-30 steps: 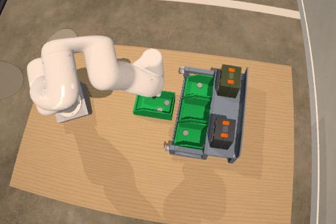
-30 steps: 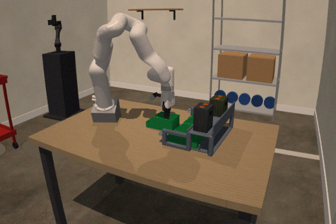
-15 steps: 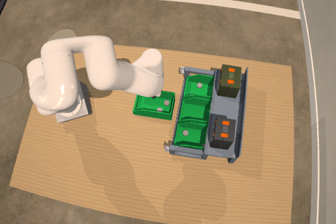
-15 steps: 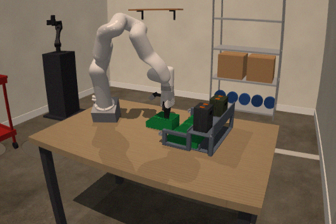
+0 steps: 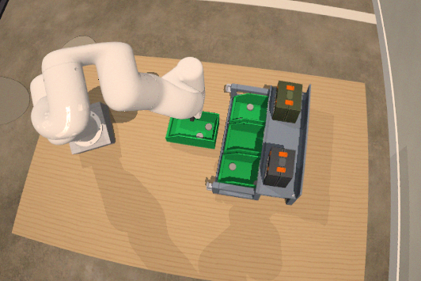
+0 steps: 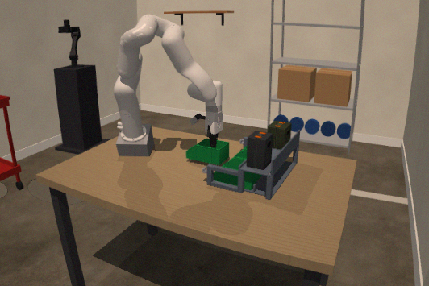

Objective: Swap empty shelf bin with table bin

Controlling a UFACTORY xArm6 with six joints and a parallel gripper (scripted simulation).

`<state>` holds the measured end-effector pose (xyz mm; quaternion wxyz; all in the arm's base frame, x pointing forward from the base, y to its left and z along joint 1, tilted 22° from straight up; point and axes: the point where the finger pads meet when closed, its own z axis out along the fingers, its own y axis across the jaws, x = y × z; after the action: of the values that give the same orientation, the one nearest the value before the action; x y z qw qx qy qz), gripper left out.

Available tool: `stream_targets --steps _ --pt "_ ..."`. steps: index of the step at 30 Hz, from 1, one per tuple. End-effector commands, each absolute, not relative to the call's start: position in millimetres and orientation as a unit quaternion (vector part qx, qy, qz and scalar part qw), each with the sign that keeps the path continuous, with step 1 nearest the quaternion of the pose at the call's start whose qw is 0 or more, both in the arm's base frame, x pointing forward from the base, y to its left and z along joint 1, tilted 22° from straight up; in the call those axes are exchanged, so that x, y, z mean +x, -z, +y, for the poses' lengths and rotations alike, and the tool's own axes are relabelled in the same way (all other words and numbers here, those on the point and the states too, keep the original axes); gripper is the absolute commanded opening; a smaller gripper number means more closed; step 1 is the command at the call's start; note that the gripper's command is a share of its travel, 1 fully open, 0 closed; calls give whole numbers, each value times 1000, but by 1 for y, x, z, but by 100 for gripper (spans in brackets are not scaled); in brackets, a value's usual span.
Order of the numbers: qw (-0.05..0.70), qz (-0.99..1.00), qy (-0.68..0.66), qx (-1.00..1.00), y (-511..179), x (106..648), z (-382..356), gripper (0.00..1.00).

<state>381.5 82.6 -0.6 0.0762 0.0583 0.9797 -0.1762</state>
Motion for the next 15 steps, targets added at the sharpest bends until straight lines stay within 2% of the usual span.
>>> stream_targets --steps 1,15 --pt "78 980 175 58 -12 381 88 0" --pt "78 980 175 58 -46 377 101 0"
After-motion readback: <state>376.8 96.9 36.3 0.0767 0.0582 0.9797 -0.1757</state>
